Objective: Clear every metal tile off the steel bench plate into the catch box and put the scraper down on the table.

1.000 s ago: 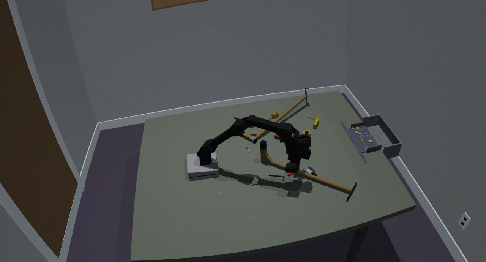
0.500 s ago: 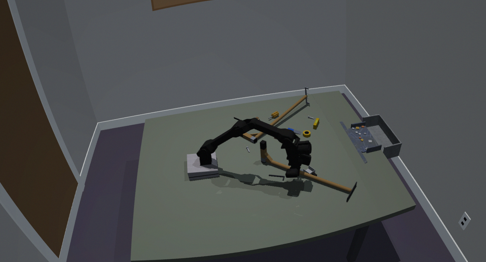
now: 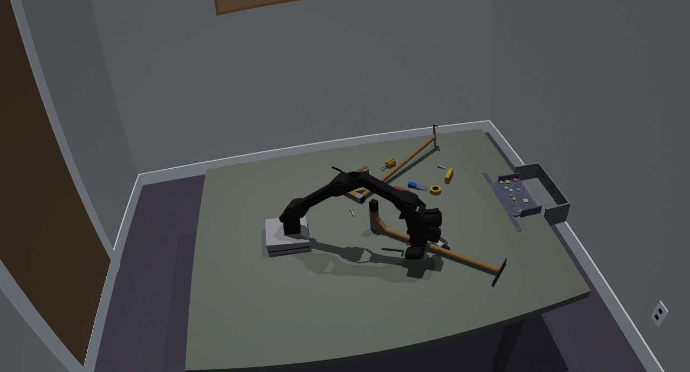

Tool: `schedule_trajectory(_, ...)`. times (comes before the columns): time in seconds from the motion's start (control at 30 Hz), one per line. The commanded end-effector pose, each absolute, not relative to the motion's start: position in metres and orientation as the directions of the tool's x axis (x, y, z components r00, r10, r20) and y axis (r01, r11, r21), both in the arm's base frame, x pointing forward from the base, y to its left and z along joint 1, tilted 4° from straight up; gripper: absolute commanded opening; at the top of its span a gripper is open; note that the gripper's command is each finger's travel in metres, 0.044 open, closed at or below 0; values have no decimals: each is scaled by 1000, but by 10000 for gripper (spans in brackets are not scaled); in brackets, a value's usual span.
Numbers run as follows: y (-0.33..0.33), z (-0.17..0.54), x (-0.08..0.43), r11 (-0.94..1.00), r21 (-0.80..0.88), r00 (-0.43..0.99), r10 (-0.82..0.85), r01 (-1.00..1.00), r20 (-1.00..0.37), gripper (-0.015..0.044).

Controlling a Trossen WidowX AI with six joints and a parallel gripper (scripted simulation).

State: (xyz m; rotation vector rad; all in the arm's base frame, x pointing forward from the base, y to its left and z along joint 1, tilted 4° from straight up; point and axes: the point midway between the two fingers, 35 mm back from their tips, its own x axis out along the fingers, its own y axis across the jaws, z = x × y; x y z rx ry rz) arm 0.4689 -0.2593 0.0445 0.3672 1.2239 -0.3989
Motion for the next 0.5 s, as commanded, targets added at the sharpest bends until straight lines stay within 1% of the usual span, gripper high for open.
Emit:
schedule_trajectory(0.0, -259, 40, 469, 876, 52, 284, -99, 480, -954, 0)
schedule_trajectory(0.47, -251, 42, 479, 876, 53, 291, -101, 479, -951, 0)
